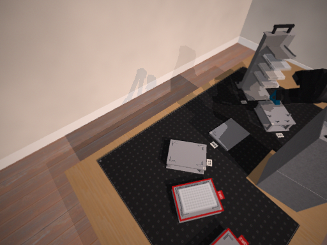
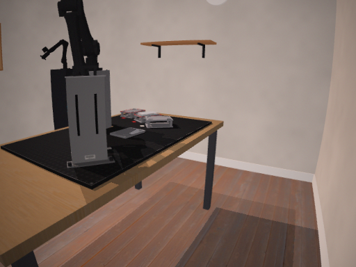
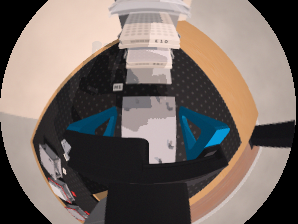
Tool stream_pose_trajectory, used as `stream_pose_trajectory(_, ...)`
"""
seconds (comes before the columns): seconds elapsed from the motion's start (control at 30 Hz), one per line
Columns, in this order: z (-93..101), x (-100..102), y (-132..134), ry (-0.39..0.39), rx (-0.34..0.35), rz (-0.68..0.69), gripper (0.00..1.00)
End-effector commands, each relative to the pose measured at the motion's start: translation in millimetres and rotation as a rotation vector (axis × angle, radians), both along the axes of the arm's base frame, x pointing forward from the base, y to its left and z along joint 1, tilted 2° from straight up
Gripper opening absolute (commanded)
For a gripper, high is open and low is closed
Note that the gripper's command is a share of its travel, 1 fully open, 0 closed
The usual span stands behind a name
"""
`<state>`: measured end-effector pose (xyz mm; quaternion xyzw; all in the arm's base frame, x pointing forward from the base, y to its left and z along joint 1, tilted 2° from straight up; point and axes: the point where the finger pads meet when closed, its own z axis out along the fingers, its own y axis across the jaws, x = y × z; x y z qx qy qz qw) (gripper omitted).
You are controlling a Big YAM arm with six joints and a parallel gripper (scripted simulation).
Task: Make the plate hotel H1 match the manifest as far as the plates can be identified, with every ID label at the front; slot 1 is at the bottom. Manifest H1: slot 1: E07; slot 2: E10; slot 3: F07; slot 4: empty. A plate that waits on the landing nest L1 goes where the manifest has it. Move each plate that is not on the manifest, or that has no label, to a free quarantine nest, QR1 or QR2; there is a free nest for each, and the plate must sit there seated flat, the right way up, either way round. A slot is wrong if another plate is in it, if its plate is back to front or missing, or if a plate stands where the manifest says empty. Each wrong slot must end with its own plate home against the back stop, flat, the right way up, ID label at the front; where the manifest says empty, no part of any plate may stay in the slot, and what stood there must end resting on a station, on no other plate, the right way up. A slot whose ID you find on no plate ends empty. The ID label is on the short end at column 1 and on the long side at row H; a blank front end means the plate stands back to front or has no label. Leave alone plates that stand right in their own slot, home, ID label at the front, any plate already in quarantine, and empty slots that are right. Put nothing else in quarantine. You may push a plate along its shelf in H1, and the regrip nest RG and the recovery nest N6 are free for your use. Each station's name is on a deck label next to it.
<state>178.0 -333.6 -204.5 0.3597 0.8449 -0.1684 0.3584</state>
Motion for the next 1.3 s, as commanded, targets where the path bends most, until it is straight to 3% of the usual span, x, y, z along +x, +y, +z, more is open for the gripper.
stream_pose_trajectory(0.0, -3.4, -3.6, -5.9, -0.003, -0.022, -0.004, 1.0)
stream_pose_trajectory(0.03, -8.3, -4.4, -2.9, 0.004, 0.007, -0.01, 1.0)
stream_pose_trajectory(0.17, 4.2, 7.1, -13.8, -0.013, -0.02, -0.005, 1.0)
stream_pose_trajectory(0.63, 4.6, 26.1, -29.9, -0.015, -0.019, 0.0, 1.0)
stream_pose_trajectory(1.27, -0.4, 19.8, -24.7, -0.005, -0.011, -0.001, 1.0)
